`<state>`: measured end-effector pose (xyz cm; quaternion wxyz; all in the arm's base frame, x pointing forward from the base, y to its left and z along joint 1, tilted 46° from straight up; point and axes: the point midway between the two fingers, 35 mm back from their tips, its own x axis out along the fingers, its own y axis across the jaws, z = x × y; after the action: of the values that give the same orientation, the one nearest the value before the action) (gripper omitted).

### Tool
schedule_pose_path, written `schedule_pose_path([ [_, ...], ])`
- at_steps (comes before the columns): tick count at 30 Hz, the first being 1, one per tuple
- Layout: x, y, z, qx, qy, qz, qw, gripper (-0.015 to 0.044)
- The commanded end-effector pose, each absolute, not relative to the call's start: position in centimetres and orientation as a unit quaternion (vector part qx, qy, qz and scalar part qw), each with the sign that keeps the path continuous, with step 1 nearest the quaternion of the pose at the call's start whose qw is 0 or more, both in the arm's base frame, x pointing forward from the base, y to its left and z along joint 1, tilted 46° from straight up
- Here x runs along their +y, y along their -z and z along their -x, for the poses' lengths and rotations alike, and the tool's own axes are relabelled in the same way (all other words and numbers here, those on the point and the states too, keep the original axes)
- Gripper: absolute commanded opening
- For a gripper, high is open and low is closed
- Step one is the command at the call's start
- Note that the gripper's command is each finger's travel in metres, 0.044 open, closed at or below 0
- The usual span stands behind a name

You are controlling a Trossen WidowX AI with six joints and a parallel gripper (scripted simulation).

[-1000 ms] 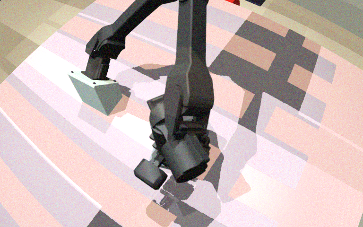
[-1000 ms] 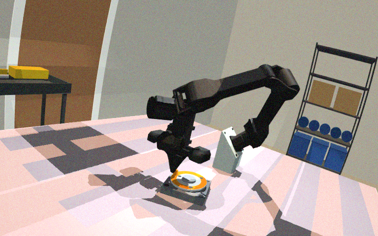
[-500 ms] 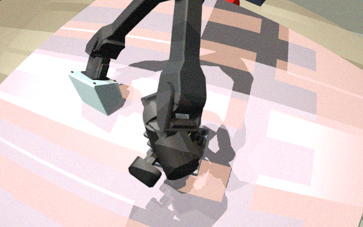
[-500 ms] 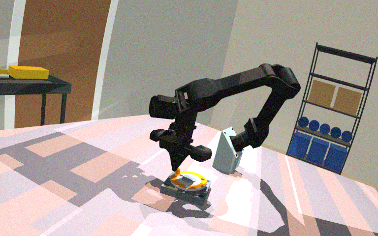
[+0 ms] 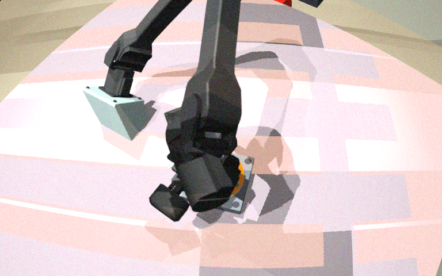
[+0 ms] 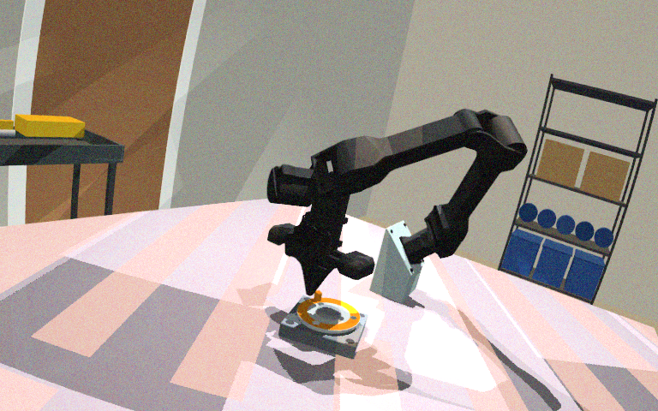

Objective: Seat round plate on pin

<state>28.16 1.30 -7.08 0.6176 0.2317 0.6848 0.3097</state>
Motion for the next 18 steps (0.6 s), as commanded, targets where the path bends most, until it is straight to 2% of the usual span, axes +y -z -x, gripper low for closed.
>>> schedule_pose_path([
  [1,1.3,7.0,-27.3,0.688,-0.310,-0.230,0.615,0.0000],
  [18,1.7,5.9,-25.5,0.688,-0.310,-0.230,0.614,0.0000],
])
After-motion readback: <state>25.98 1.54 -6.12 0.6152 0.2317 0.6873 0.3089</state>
